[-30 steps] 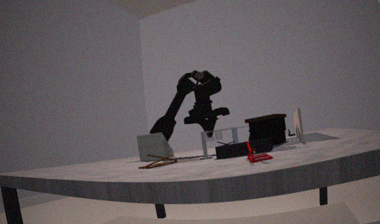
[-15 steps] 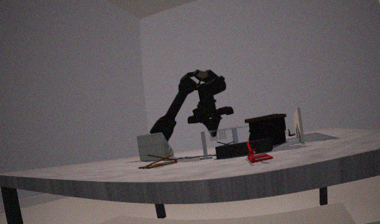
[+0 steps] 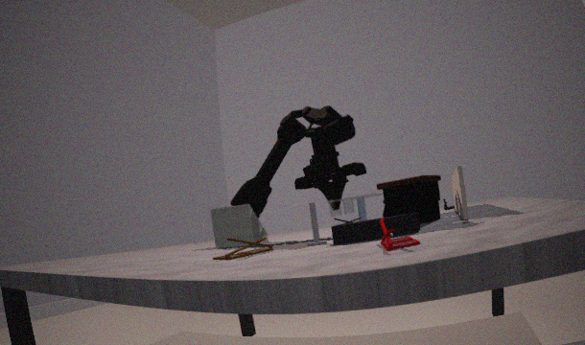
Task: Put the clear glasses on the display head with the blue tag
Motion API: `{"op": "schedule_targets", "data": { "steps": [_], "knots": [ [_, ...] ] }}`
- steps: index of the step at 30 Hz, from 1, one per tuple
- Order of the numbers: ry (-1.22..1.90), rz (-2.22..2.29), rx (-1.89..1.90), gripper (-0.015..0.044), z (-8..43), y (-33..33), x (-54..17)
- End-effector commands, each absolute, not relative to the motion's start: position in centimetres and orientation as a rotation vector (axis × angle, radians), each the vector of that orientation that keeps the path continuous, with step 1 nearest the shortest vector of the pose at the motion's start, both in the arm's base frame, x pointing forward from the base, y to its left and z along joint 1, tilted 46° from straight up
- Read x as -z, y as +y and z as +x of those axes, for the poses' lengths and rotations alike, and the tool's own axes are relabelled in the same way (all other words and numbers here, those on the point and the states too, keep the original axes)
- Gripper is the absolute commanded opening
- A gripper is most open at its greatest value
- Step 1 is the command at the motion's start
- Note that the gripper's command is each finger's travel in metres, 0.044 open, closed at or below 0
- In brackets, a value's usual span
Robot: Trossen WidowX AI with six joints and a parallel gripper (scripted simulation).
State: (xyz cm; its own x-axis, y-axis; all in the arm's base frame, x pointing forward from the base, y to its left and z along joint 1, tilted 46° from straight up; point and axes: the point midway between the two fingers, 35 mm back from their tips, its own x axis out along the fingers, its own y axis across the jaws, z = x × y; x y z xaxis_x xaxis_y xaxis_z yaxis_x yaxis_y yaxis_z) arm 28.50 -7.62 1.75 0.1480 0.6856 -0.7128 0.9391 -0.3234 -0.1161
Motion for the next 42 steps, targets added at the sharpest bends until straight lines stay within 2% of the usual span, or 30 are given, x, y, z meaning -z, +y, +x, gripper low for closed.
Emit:
{"op": "schedule_targets", "data": {
  "steps": [1,42],
  "knots": [
    [1.558,2.083,0.98,0.0,29.1,-7.8,-1.7],
    [1.556,2.083,0.977,0.0,34.4,-9.4,-0.9]
  ]
}}
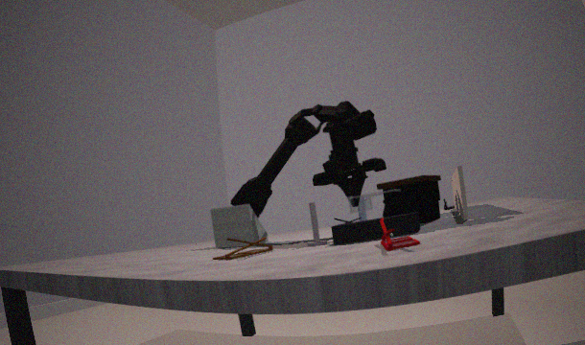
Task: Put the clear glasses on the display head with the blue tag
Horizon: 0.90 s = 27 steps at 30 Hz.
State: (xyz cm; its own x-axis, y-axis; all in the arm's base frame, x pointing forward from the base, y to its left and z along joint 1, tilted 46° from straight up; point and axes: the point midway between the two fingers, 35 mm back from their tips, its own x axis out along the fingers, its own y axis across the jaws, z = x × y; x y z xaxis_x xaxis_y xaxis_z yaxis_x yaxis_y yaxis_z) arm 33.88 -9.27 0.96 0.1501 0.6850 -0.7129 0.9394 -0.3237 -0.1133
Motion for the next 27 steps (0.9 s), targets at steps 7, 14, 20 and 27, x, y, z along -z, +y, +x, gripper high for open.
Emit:
{"op": "schedule_targets", "data": {
  "steps": [7,14,20,27],
  "knots": [
    [1.555,2.083,0.976,0.0,35.3,-9.7,-0.8],
    [1.555,2.083,0.976,0.0,36.2,-10.0,-0.7],
    [1.555,2.083,0.975,0.0,37.0,-10.2,-0.6],
    [1.554,2.083,0.974,0.0,37.9,-10.4,-0.4]
  ]
}}
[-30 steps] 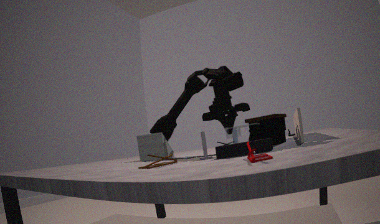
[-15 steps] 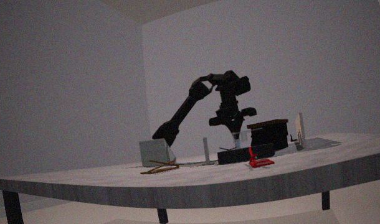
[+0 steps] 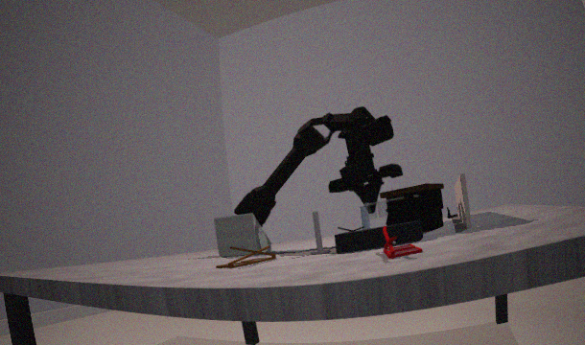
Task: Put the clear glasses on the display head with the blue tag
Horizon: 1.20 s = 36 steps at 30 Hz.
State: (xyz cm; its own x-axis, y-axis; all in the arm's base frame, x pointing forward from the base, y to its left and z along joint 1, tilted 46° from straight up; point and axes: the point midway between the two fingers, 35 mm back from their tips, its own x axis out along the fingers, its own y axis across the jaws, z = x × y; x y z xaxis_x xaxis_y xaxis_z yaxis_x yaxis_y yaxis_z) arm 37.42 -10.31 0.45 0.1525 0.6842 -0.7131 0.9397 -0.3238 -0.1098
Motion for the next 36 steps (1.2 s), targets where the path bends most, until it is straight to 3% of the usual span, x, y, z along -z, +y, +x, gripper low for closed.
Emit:
{"op": "schedule_targets", "data": {
  "steps": [1,36],
  "knots": [
    [1.554,2.083,0.974,0.0,38.1,-10.4,-0.3],
    [1.554,2.083,0.973,0.0,39.1,-10.2,0.3]
  ]
}}
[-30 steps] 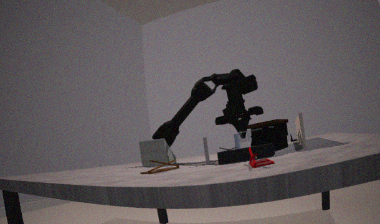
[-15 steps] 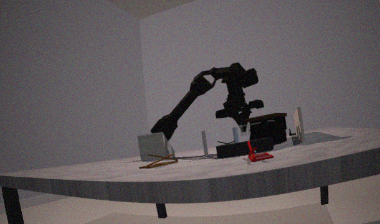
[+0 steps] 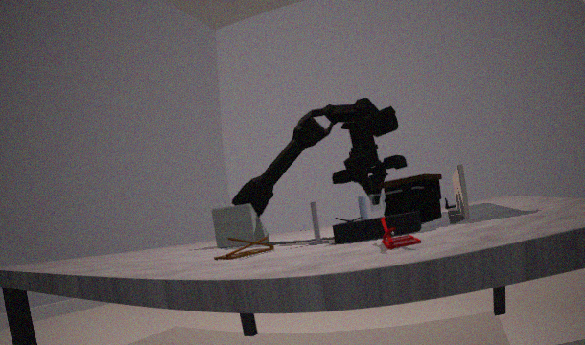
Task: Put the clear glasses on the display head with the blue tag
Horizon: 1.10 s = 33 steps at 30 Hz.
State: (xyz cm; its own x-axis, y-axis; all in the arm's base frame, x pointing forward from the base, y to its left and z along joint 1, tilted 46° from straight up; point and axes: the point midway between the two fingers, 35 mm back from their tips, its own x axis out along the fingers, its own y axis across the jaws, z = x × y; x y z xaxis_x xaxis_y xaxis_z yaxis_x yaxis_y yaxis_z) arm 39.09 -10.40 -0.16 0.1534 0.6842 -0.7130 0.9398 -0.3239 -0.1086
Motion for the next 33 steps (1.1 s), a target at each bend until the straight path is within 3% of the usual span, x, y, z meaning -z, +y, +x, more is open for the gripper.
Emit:
{"op": "schedule_targets", "data": {
  "steps": [1,3,7,33],
  "knots": [
    [1.554,2.083,0.973,0.0,39.1,-10.2,0.3],
    [1.554,2.083,0.973,0.0,39.1,-10.2,0.3],
    [1.554,2.076,0.974,0.0105,39.1,-10.3,0.2],
    [1.618,2.038,1.004,0.0108,37.2,-12.5,-2.7]
  ]
}}
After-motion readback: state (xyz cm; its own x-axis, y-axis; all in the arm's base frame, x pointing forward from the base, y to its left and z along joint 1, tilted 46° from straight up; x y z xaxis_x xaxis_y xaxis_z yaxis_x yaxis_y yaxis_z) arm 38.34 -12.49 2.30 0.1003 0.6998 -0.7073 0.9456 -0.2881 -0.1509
